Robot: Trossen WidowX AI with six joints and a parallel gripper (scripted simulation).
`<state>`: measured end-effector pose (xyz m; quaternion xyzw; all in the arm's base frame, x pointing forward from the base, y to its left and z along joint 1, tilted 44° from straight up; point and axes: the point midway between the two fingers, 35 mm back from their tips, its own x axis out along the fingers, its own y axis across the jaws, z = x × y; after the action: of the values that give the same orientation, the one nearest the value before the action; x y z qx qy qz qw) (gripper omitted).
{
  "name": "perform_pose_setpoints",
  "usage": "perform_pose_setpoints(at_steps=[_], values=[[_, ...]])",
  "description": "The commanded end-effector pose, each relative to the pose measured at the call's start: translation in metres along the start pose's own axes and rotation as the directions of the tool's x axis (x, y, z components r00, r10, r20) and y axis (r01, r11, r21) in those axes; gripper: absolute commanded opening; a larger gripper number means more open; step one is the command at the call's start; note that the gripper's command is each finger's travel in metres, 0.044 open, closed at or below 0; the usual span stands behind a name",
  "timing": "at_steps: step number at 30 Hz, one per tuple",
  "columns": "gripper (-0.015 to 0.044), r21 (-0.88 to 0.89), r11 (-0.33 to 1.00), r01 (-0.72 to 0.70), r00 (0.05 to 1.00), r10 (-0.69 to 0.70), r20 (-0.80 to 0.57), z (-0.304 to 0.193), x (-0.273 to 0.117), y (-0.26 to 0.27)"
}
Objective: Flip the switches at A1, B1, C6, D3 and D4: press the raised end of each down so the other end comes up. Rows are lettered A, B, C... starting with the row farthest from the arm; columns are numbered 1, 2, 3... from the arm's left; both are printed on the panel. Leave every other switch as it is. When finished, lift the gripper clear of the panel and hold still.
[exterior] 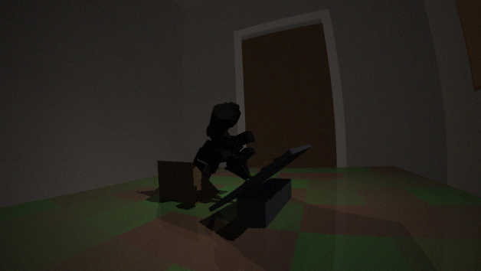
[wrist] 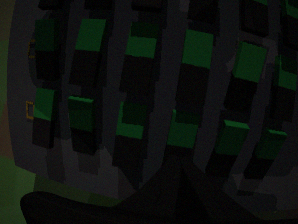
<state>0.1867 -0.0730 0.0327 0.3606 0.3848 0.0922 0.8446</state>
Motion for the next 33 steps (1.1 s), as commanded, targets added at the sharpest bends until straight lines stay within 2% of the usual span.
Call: perform_pose_setpoints(at_steps=[1, 7, 14, 20, 26, 33], values=[[0.0, 0.001, 1.0, -0.003, 1.0, 0.003, 0.002, 0.0, 0.001, 0.001], [0.0, 0.0, 1.0, 0.002, 1.0, -0.002, -0.001, 0.0, -0.001, -0.001], [0.0, 0.002, 1.0, 0.001, 1.0, -0.001, -0.027, 0.002, -0.062, -0.001], [0.0, 0.002, 1.0, 0.0, 1.0, 0.0, -0.027, 0.004, -0.064, 0.0], [0.0, 0.001, 1.0, -0.002, 1.0, 0.002, -0.025, 0.07, -0.069, 0.012], [0.0, 0.001, 1.0, -0.002, 1.0, 0.002, -0.025, 0.072, -0.069, 0.013]])
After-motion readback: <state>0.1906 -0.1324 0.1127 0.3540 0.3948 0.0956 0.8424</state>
